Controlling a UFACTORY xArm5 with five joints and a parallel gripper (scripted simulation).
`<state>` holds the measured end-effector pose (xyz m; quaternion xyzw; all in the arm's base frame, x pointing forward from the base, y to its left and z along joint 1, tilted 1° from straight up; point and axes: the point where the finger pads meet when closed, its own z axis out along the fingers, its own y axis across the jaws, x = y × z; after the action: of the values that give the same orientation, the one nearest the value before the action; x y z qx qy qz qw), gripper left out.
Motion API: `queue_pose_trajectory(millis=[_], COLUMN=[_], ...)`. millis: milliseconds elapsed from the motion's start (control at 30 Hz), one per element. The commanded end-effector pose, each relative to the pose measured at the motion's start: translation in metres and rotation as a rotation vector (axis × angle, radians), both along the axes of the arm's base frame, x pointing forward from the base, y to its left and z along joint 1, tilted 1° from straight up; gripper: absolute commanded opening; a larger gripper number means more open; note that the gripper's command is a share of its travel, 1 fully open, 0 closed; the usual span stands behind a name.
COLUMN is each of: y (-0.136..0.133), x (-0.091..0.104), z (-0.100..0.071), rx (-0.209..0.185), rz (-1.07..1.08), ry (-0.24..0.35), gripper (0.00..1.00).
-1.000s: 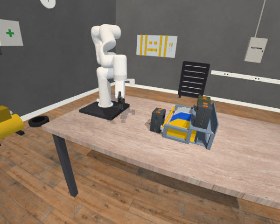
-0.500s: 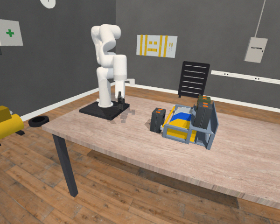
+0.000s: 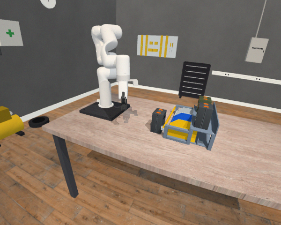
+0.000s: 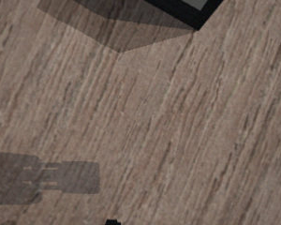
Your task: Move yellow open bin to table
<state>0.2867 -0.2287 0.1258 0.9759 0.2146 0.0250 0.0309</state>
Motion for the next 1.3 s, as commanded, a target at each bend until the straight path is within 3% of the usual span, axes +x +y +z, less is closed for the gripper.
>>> queue_pose_trajectory(millis=[0,1267], y=[0.004,0.039], x=[0.013,0.106], z=[0.001,0.004], rx=[-0.001,0.004], rz=[0.047,0.428], ry=[0.002,0.034], gripper=[1.0,1.0])
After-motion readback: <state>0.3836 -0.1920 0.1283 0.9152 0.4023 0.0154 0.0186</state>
